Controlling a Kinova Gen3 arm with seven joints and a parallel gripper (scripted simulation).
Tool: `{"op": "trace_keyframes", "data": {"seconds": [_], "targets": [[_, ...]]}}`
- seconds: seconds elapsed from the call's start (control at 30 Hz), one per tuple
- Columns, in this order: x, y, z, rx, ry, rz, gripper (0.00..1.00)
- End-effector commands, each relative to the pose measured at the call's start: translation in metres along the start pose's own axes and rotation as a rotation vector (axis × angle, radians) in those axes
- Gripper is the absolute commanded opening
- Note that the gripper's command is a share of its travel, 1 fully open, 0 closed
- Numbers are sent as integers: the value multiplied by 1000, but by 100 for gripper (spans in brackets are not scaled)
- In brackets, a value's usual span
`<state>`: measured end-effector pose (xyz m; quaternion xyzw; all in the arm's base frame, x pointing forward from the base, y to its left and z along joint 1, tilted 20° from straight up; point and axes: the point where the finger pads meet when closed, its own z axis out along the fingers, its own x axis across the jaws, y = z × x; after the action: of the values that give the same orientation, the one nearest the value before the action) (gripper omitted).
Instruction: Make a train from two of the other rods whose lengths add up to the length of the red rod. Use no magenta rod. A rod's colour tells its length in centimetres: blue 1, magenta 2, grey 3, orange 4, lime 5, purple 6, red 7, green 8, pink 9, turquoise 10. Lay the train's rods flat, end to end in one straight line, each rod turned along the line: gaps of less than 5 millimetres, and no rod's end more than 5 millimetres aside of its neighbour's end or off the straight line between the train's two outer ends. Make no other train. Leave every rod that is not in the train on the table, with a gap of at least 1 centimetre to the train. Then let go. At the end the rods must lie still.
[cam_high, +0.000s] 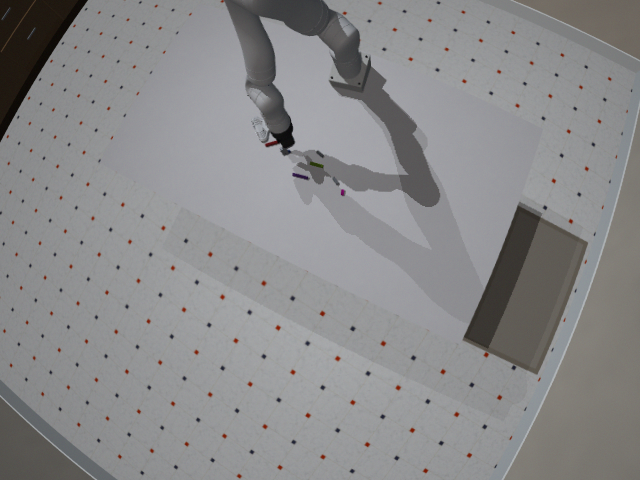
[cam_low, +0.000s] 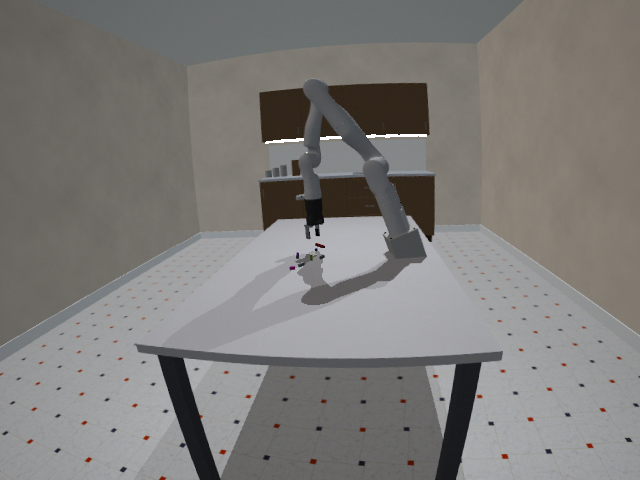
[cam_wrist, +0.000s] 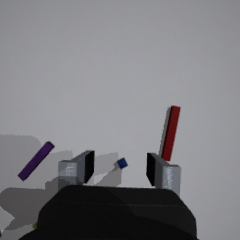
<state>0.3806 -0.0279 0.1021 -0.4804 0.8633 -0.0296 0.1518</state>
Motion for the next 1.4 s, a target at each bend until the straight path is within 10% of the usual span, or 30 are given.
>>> {"op": "trace_keyframes", "data": {"seconds": [0.0, 1.17, 1.2, 1.37], "targets": [[7, -1, -3, 5, -9, -50, 100], [3, 13, -7, 25, -19, -499, 100], [3, 13, -7, 25, -19, -499, 54], [3, 13, -7, 25, -19, -499, 54]]}}
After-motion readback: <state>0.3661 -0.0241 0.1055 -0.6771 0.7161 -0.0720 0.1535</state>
